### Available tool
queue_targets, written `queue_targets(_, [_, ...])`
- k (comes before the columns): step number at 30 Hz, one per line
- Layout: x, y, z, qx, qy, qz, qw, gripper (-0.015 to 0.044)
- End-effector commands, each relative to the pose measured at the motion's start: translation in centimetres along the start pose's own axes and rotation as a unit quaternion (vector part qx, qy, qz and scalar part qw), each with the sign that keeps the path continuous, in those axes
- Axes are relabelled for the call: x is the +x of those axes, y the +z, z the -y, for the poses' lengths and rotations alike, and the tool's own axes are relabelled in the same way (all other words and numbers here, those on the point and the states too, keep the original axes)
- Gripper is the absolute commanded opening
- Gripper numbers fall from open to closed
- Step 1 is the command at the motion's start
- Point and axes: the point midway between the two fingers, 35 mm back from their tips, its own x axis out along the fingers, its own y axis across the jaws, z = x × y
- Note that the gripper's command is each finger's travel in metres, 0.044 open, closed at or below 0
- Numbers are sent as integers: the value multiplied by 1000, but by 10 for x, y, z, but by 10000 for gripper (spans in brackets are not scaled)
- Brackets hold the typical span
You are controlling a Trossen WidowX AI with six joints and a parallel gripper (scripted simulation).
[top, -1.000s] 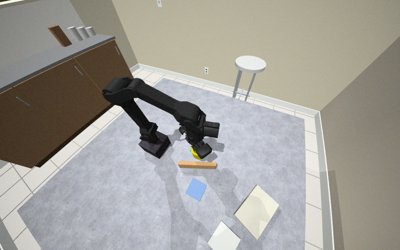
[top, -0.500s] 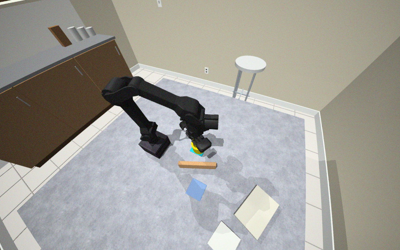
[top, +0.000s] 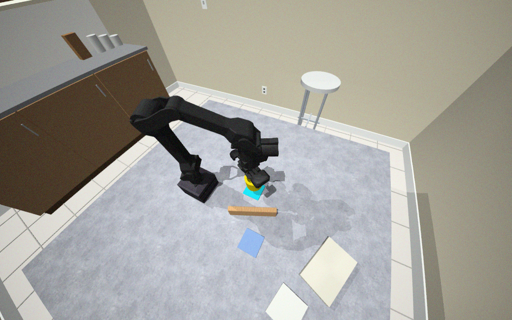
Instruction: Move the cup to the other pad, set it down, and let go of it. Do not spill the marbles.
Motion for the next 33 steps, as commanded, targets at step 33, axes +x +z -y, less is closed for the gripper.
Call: queue_targets(33, [35,11,-18,2,0,-1,1000,0])
